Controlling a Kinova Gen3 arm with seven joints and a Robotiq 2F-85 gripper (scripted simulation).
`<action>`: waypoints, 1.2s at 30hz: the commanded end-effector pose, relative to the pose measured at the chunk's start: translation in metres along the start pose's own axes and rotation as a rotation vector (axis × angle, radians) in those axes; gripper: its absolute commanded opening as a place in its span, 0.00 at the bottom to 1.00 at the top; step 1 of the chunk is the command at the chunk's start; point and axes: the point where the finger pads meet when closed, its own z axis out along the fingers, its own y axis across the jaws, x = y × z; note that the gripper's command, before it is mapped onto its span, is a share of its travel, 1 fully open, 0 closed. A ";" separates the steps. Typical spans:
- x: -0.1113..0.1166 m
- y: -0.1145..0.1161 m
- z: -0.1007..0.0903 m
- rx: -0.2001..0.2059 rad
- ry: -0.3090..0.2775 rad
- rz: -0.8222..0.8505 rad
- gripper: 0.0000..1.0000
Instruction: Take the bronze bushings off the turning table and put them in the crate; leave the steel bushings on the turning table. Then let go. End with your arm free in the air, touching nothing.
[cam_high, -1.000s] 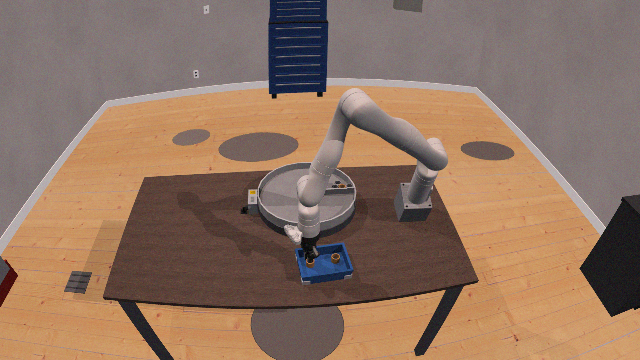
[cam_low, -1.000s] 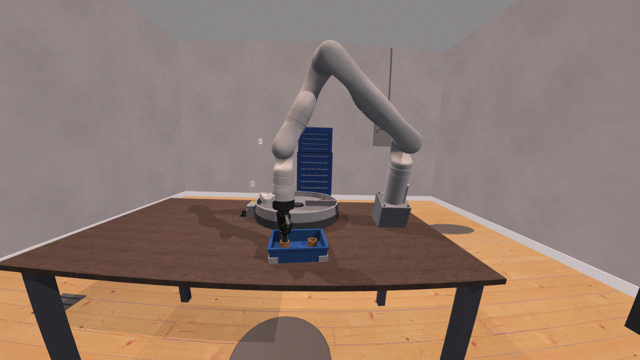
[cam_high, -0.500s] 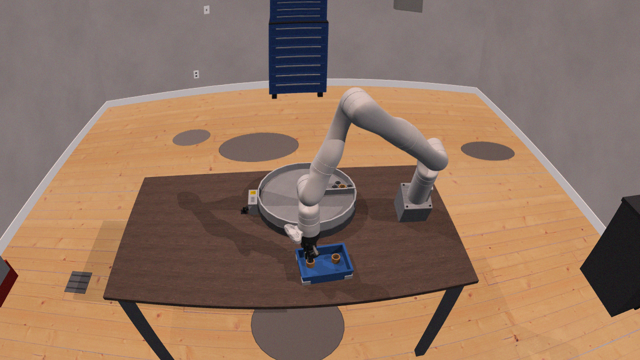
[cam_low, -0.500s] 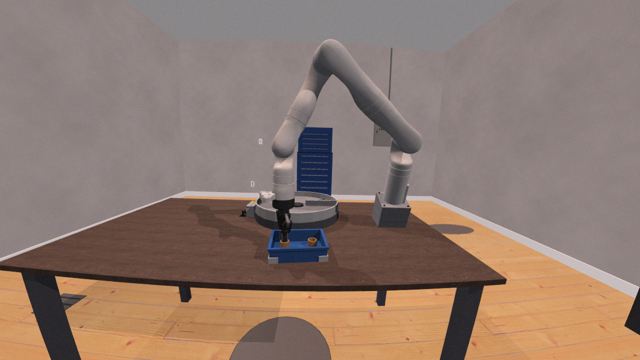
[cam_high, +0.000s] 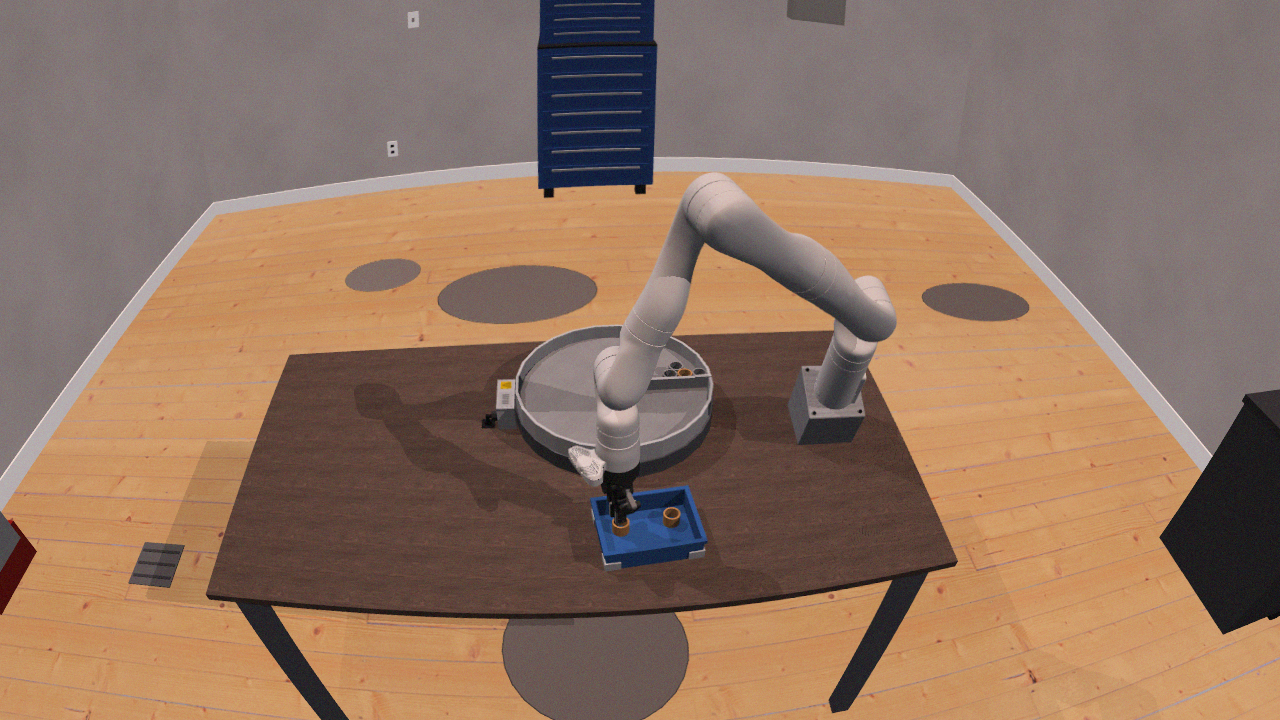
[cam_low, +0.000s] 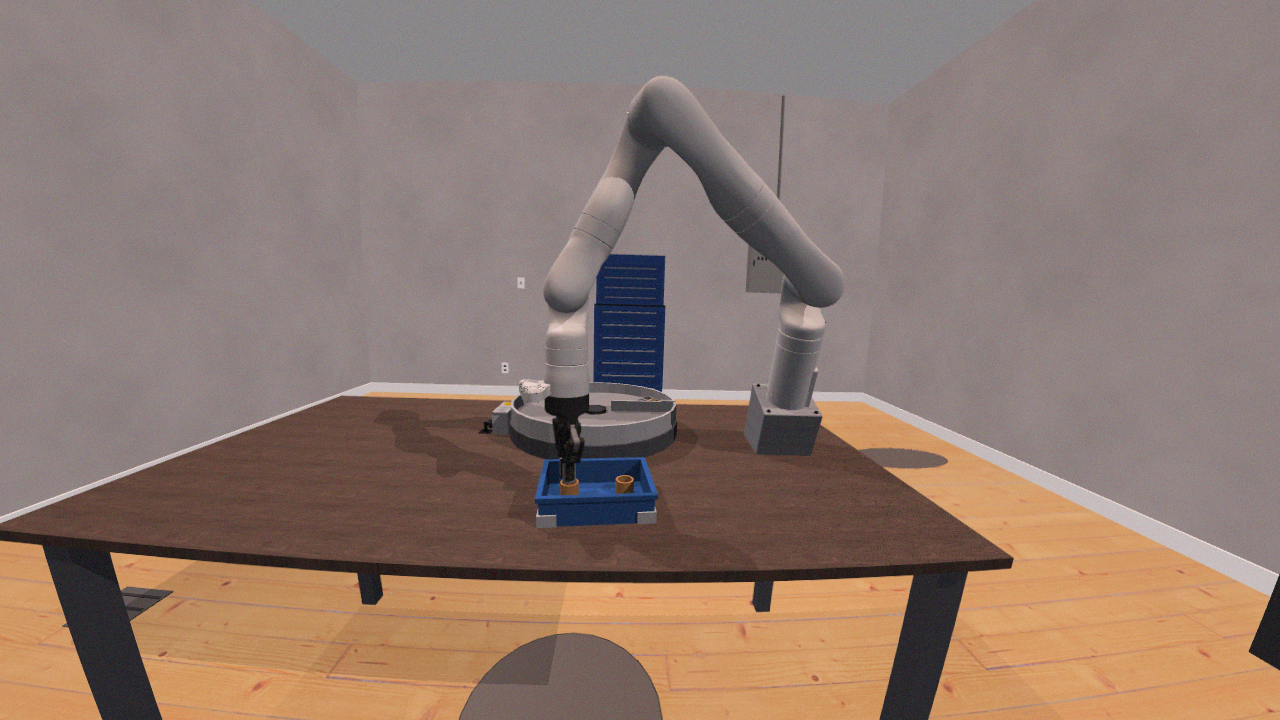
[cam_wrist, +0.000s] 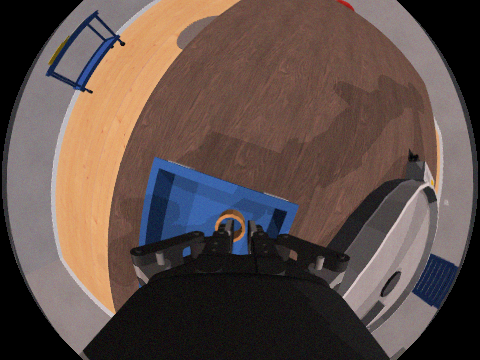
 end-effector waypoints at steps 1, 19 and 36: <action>0.001 0.000 -0.001 -0.001 0.002 0.000 0.16; 0.000 0.000 -0.007 -0.001 0.002 0.000 0.16; 0.000 0.000 -0.021 0.000 0.002 0.000 0.16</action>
